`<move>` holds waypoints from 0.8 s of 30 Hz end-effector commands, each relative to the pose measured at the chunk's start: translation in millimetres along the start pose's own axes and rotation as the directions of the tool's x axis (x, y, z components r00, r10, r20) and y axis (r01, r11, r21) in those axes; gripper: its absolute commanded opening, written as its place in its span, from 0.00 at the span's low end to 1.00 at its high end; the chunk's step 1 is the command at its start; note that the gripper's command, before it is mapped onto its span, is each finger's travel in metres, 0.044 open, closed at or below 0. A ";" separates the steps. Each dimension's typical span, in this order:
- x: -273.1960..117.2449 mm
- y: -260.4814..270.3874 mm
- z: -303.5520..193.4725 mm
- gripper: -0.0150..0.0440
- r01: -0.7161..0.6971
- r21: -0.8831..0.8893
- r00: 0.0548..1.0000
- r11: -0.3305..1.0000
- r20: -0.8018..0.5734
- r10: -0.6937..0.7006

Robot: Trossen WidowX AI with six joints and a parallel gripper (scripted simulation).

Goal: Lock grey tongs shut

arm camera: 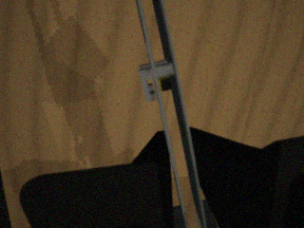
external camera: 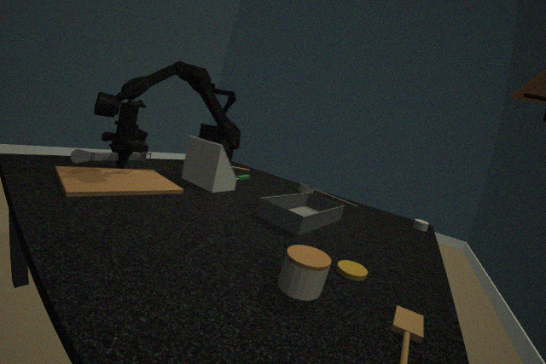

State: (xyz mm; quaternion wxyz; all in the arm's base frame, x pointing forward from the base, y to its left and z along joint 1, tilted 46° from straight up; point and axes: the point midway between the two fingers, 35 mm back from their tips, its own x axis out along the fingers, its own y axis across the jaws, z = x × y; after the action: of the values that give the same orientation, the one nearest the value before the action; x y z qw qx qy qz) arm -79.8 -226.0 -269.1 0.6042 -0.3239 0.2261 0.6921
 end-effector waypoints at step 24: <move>3.2 -0.5 0.8 0.93 0.001 0.000 1.000 1.000 0.003 -0.001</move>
State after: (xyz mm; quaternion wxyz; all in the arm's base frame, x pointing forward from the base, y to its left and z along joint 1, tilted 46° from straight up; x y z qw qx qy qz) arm -79.7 -222.9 -271.0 0.6045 -0.3232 0.2251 0.6924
